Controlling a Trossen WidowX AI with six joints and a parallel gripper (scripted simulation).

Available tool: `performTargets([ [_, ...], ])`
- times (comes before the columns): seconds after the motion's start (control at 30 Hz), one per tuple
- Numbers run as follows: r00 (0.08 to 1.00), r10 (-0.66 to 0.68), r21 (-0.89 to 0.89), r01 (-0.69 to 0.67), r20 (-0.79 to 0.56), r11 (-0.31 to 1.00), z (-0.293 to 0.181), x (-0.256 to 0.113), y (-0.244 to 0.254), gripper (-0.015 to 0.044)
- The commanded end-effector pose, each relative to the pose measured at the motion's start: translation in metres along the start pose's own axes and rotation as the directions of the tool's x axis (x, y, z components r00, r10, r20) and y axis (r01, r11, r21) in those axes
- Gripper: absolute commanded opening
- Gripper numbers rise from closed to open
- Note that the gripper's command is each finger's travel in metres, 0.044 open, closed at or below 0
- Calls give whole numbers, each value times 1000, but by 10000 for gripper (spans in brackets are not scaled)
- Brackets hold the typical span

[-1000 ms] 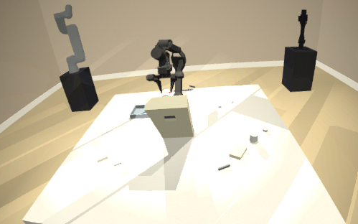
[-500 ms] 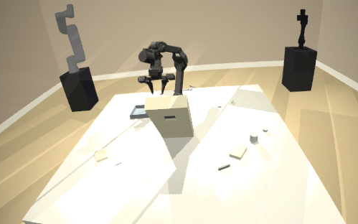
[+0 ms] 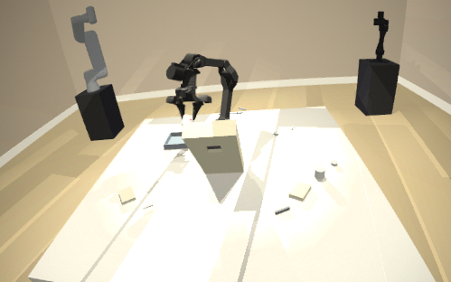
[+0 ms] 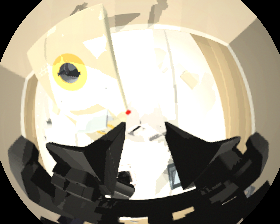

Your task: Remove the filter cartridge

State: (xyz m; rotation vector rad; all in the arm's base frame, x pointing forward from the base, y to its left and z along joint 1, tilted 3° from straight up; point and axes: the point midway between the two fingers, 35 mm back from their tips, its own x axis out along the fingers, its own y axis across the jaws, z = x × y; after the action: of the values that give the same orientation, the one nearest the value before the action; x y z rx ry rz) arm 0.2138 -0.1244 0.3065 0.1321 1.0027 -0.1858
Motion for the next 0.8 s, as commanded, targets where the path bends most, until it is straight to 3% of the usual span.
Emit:
performTargets([
  [0.0, 999, -47, 74, 47, 5, 996, -4, -2, -15, 0],
  [0.37, 982, -188, 318, 185, -22, 930, -25, -10, -66, 0],
  [0.77, 942, -327, 556, 316, -83, 769, -58, -24, -115, 0],
])
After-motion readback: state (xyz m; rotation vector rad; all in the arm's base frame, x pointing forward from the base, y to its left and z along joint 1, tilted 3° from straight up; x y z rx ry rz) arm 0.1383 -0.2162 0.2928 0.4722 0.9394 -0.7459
